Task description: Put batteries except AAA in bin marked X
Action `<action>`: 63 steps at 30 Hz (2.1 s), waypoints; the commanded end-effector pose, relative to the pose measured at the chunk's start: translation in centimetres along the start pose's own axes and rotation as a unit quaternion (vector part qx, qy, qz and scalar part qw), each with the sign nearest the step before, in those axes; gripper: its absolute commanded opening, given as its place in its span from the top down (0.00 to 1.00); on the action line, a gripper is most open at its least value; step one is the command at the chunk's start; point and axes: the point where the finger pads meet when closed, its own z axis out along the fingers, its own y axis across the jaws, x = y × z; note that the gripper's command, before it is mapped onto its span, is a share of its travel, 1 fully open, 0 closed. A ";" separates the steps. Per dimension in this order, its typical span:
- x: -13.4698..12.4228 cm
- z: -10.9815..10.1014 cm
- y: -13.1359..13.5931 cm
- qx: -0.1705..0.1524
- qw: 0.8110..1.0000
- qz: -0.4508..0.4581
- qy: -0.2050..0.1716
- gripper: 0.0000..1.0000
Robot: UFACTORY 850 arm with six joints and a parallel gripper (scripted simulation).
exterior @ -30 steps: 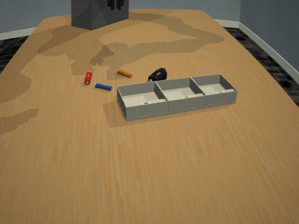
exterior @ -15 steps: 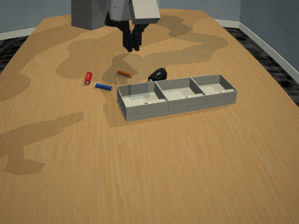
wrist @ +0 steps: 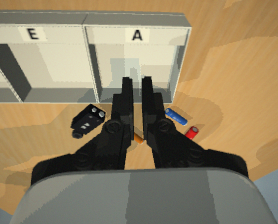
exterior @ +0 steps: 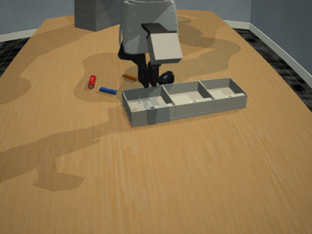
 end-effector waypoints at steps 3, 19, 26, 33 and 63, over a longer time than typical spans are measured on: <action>0.1 1.1 0.0 0.000 1.000 0.000 0.000 0.93; 0.1 4.6 0.0 0.000 1.000 0.000 0.000 0.93; 0.1 4.6 0.0 0.000 1.000 0.000 0.000 0.93; 0.1 4.6 0.0 0.000 1.000 0.000 0.000 0.93; 0.1 4.6 0.0 0.000 1.000 0.000 0.000 0.93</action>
